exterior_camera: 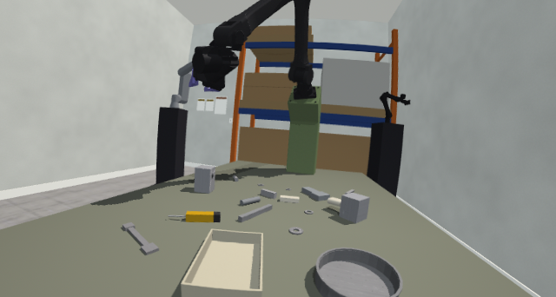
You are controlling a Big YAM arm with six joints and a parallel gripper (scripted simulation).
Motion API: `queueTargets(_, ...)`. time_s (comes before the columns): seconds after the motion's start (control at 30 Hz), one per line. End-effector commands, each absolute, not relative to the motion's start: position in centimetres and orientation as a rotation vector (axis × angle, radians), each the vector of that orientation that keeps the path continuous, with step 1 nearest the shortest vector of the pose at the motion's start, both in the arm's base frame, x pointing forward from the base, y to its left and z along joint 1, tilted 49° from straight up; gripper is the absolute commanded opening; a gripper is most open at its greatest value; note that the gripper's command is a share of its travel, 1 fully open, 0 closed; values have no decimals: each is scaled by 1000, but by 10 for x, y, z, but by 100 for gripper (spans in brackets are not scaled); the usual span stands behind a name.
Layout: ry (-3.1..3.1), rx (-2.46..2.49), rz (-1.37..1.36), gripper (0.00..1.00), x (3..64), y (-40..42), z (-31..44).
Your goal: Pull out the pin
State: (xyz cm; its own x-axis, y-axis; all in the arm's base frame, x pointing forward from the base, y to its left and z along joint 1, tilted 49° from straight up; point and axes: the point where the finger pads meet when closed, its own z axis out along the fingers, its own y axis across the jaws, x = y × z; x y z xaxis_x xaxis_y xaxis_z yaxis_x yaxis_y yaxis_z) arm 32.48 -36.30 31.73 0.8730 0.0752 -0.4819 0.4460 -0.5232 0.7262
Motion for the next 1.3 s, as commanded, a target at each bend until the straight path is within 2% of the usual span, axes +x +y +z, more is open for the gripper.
queueTargets(0.0,451,2076,-488,60,337,-353,315)
queueTargets(0.67,864,2015,-499,60,384,-316,290)
queueTargets(1.27,1441,1754,-511,60,446,-255,257)
